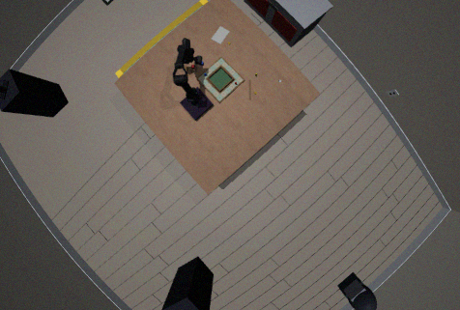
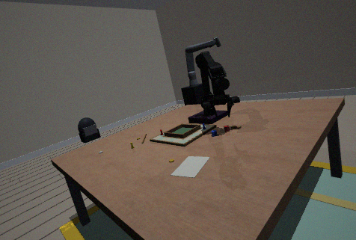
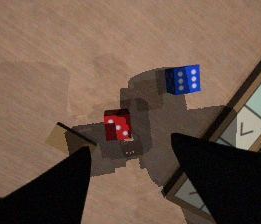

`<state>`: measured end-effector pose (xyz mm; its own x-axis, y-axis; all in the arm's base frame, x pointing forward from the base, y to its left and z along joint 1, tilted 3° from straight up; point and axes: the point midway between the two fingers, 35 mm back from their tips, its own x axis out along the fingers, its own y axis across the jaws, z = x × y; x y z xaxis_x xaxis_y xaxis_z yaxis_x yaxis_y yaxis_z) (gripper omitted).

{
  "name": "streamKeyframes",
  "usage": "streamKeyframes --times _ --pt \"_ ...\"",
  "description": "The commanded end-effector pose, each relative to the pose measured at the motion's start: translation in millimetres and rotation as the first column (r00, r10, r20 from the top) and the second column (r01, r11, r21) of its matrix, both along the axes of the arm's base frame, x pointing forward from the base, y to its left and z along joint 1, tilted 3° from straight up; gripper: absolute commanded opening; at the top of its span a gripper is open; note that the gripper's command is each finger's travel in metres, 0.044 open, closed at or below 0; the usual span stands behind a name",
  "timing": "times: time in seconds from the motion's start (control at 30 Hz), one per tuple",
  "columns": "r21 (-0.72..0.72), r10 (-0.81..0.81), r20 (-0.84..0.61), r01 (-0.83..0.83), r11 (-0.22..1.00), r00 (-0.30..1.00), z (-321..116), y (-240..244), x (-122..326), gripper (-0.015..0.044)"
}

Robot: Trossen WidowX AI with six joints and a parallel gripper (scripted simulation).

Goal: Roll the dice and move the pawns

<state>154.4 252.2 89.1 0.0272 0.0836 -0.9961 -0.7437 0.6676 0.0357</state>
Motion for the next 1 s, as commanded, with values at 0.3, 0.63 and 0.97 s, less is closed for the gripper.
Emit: streamKeyframes --times 0.3,0.63,0.97 --pt "-0.014 -0.049 -0.036 0.049 0.999 0.998 -18 5 -7 0.0275" --pt "-0.014 -0.049 -0.036 0.049 0.999 0.998 -38 6 -6 0.0275" --pt "-0.014 -0.049 -0.036 0.049 0.999 0.998 -54 7 -6 0.0275"
